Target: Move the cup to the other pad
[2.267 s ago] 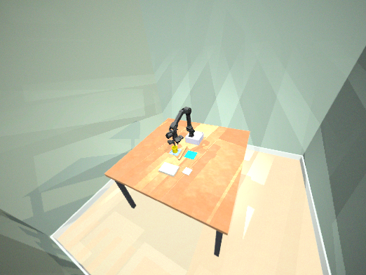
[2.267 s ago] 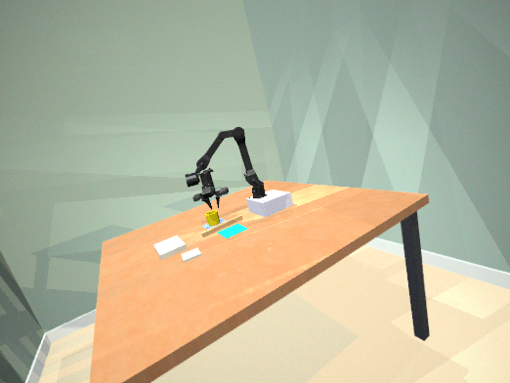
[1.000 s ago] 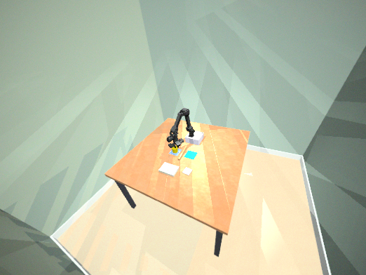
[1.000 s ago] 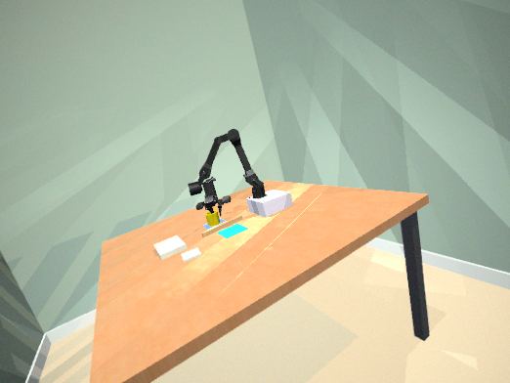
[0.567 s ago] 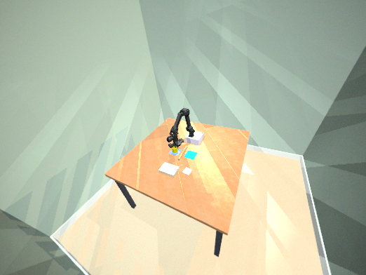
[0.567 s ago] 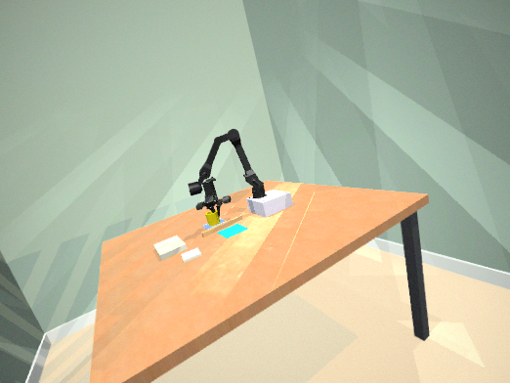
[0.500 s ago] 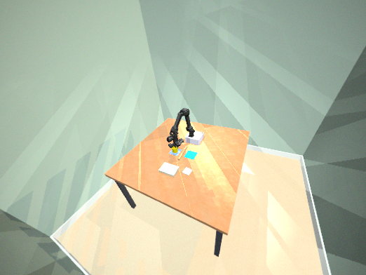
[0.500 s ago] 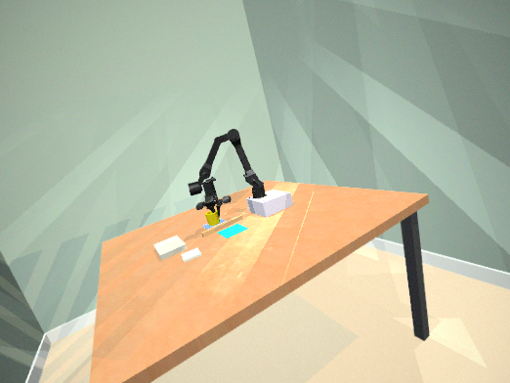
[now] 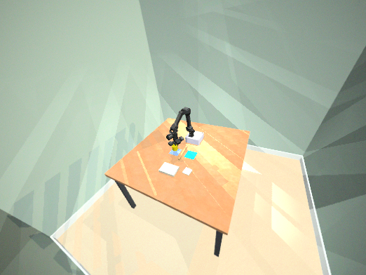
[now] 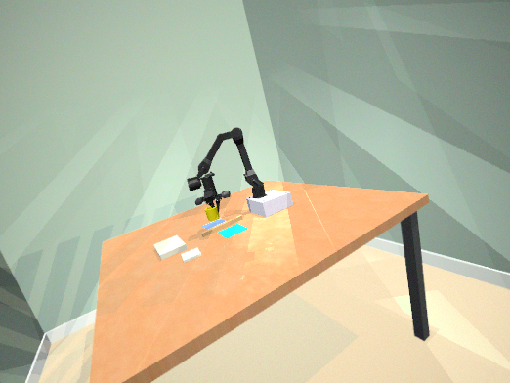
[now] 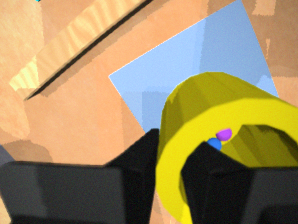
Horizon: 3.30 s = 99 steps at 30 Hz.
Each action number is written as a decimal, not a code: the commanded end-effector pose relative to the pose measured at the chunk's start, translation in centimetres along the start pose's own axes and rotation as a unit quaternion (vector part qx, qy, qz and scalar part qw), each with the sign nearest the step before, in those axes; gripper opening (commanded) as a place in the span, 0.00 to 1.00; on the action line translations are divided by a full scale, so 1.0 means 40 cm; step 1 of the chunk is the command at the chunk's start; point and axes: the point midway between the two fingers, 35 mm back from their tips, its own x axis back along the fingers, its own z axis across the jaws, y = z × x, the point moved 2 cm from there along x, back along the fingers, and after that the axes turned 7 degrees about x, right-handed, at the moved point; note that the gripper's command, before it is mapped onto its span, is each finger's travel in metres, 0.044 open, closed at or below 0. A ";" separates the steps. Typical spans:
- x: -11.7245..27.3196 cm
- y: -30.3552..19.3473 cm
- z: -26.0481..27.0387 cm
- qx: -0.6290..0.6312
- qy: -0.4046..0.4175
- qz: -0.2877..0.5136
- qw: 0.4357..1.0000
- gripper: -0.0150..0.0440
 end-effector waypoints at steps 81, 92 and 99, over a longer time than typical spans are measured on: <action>0.053 0.233 0.116 0.002 -0.004 -0.008 1.000 0.25; 0.054 0.277 0.139 0.002 -0.003 -0.009 1.000 0.25; 0.055 0.305 0.154 0.002 -0.003 -0.009 1.000 0.25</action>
